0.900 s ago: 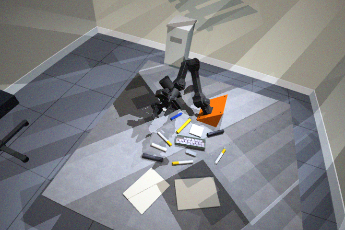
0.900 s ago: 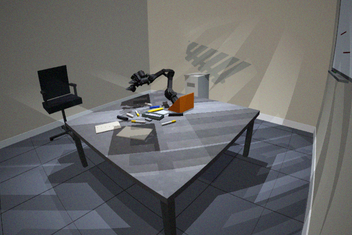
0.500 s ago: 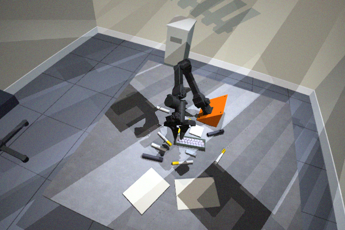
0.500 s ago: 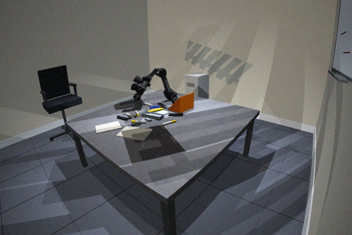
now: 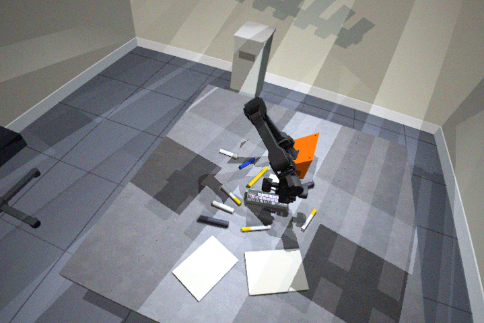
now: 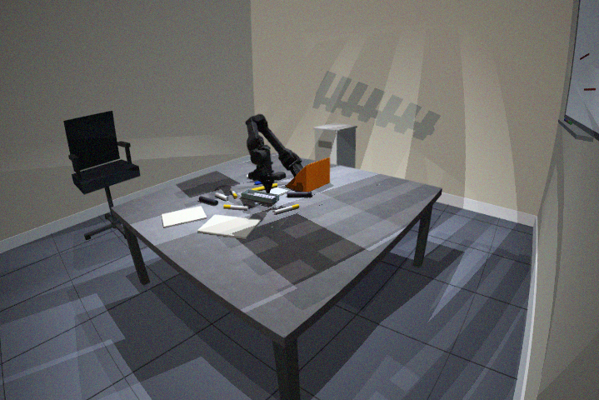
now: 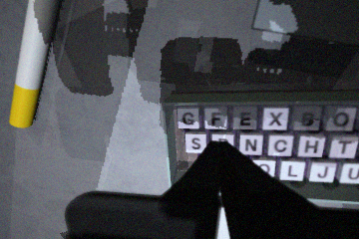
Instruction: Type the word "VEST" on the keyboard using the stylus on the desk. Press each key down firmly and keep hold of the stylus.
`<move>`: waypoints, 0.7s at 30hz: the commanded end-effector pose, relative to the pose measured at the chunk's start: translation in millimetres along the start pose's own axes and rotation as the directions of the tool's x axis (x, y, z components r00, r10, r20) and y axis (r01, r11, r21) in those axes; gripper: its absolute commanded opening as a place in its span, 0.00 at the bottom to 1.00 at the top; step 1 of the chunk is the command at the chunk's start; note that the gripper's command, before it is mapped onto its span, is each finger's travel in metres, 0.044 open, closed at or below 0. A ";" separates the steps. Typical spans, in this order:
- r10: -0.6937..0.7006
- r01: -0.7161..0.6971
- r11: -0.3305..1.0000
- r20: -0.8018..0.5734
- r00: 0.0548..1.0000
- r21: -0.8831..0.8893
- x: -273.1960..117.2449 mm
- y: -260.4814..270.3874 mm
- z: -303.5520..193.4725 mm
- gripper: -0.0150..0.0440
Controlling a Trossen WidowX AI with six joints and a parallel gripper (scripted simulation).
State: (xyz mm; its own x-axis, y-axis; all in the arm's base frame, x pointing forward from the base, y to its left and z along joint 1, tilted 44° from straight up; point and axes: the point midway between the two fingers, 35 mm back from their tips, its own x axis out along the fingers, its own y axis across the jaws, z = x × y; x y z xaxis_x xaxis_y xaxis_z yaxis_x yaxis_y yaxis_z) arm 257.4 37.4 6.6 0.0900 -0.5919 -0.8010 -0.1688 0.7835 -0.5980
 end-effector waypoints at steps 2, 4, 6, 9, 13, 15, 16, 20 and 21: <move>-0.105 0.099 0.991 -0.059 0.993 -0.091 2.2 3.0 -9.1 0.25; -0.105 0.099 0.991 -0.059 0.993 -0.091 2.2 3.0 -9.1 0.25; -0.105 0.099 0.991 -0.059 0.993 -0.091 2.2 3.0 -9.1 0.25; -0.105 0.099 0.991 -0.059 0.993 -0.091 2.2 3.0 -9.1 0.25; -0.105 0.099 0.991 -0.059 0.993 -0.091 2.2 3.0 -9.1 0.25; -0.104 0.099 0.991 -0.059 0.993 -0.091 1.1 -6.4 -7.2 0.25; -0.104 0.098 0.991 -0.058 0.993 -0.092 -0.2 -18.4 -5.4 0.25; -0.109 0.103 0.990 -0.059 0.992 -0.091 -3.8 -56.6 -3.6 0.25; -0.109 0.103 0.990 -0.059 0.992 -0.091 -3.8 -56.6 -3.6 0.25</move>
State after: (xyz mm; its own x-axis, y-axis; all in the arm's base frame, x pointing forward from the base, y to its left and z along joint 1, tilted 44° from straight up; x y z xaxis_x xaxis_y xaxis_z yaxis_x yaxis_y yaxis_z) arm 259.6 -0.3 35.0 0.0402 -0.6839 -0.7285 -0.2425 0.7006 -0.6711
